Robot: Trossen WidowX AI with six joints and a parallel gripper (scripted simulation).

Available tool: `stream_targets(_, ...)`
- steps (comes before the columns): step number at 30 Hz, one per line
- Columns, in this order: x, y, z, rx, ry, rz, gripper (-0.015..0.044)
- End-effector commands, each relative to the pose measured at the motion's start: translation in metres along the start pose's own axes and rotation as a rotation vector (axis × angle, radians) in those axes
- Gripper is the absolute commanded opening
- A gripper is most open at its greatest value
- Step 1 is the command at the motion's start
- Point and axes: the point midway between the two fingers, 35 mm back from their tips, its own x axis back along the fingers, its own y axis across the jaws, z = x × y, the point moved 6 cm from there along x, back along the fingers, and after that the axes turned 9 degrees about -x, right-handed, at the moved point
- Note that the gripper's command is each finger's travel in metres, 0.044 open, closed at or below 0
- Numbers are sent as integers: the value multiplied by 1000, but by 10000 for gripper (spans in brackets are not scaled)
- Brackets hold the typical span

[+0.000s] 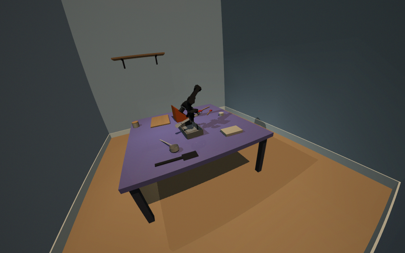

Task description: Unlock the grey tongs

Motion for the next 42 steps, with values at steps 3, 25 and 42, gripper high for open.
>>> stream_targets(3, 7, -4, -3, 9, -5, 2, -150)
stream_targets(25, -1, -18, -1, -82, 56, -160, -150)
stream_targets(42, -5, -28, -5, -183, 116, -365, -150)
